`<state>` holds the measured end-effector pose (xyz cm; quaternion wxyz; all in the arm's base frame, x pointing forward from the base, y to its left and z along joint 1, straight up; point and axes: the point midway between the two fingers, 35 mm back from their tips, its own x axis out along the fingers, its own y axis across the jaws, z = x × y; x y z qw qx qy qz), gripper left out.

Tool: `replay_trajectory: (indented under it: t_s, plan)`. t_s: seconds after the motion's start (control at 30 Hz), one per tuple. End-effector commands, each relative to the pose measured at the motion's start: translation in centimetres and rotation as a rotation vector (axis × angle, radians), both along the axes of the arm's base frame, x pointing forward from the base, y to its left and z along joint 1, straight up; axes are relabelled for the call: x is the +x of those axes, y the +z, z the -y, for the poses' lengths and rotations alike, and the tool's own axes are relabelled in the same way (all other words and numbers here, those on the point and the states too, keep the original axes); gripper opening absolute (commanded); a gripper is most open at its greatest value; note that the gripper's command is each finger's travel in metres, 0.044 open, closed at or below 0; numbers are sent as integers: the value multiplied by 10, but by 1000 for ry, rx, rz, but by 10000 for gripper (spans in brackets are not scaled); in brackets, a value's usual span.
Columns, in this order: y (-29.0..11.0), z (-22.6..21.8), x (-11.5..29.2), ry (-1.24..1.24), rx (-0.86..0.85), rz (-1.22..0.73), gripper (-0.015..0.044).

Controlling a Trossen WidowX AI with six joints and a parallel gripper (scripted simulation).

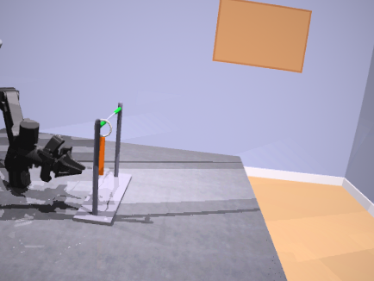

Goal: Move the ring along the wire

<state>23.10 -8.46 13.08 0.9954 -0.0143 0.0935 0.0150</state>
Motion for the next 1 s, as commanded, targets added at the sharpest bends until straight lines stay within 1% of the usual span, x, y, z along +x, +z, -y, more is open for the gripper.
replay_trajectory:
  t_s: [0.0,0.23,0.97]
  plan:
    - [11,-1,9,-7,17,22,160]
    - [11,0,12,-7,17,21,160]
    - [10,3,43,-6,16,21,160]
